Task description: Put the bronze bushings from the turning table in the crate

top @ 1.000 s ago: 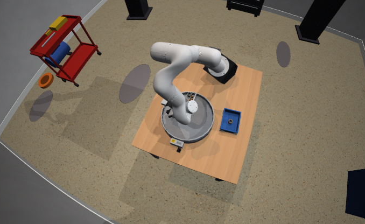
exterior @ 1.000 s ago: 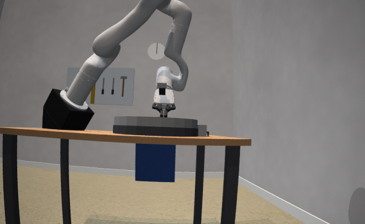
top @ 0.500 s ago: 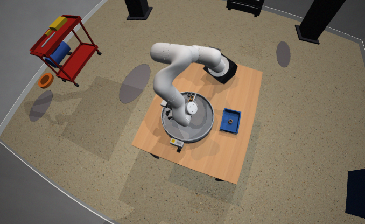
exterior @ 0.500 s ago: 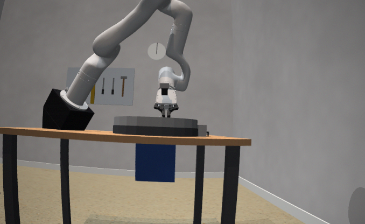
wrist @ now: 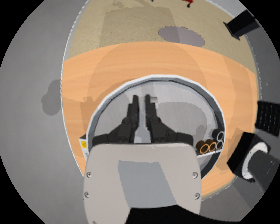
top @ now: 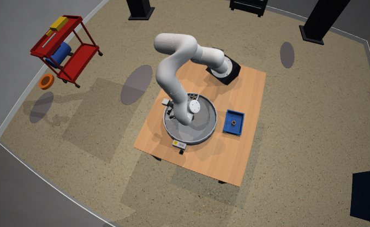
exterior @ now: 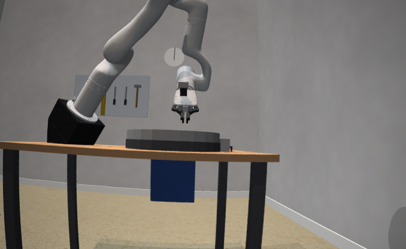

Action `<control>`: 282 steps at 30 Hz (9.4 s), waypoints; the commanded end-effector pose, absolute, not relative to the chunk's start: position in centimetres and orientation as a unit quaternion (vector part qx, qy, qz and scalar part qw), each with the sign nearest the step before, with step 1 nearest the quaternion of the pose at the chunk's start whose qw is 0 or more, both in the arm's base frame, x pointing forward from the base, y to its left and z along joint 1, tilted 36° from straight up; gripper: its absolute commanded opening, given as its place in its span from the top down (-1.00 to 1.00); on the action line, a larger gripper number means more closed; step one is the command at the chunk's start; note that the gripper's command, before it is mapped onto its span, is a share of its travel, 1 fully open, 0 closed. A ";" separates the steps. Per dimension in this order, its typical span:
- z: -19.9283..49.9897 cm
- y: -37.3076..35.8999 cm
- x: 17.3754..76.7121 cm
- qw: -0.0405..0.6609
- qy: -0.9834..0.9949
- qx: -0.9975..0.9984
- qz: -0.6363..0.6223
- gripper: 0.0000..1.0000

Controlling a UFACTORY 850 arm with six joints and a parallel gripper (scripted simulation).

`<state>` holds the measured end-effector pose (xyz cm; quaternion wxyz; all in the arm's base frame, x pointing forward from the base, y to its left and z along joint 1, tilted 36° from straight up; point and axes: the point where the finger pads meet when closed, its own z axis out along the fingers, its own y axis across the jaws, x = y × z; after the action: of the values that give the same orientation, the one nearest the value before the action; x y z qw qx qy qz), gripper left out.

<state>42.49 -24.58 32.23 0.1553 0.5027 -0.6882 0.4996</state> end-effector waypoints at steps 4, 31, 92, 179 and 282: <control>32.8 -24.4 42.0 0.155 -0.691 0.501 0.497 -0.08; 24.1 -23.1 31.8 0.055 -0.903 0.294 0.310 -0.08; 22.1 -20.6 29.4 -0.309 -0.863 -0.398 0.027 -0.08; 17.6 -22.1 32.3 -0.310 -0.863 -0.398 0.028 1.00; 24.1 -19.4 32.6 -0.273 -0.401 -0.854 -0.190 1.00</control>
<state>32.32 -19.48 23.97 0.2866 0.8276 0.4544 0.1626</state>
